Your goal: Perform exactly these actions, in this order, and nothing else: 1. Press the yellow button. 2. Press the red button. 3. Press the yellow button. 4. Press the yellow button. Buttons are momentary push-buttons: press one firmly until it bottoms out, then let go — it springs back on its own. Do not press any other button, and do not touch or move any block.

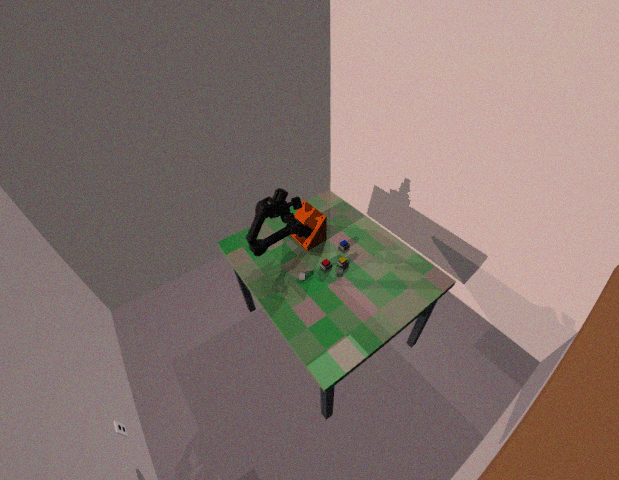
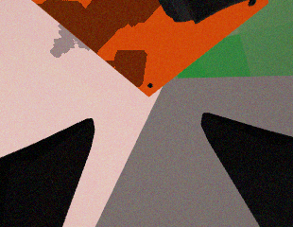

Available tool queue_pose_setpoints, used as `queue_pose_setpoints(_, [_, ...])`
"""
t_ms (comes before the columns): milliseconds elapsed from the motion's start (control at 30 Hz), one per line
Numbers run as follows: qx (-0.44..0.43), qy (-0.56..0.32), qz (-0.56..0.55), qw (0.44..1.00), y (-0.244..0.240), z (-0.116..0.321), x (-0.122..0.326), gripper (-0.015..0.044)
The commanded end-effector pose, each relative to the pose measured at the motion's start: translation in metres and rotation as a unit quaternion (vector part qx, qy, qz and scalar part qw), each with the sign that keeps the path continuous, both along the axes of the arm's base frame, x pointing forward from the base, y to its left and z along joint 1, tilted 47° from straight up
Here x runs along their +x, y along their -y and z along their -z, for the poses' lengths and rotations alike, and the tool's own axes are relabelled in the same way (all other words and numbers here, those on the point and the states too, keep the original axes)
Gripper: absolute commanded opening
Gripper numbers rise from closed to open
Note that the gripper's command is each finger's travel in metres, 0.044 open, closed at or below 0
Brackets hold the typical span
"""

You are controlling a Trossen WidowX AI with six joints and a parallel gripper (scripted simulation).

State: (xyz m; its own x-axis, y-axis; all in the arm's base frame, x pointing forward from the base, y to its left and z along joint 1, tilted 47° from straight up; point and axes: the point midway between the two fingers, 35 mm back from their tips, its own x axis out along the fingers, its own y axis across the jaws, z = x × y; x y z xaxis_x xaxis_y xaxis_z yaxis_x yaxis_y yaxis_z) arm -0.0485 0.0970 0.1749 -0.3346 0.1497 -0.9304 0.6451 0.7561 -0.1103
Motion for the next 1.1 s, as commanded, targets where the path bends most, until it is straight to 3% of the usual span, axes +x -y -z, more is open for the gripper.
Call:
queue_pose_setpoints(0, [0.000,0.002,0.000,1.000,-0.001,0.000,0.001,0.0400])
queue_pose_setpoints(167, [-0.017,0.054,-0.012,0.998,-0.027,0.007,0.027,0.0400])
queue_pose_setpoints(567, [-0.177,0.179,-0.140,0.958,-0.072,0.055,0.167,0.0400])
queue_pose_setpoints(900, [-0.338,0.114,-0.313,0.880,-0.031,0.121,0.285,0.0400])
queue_pose_setpoints(1067, [-0.378,0.051,-0.380,0.843,0.000,0.151,0.319,0.0400])
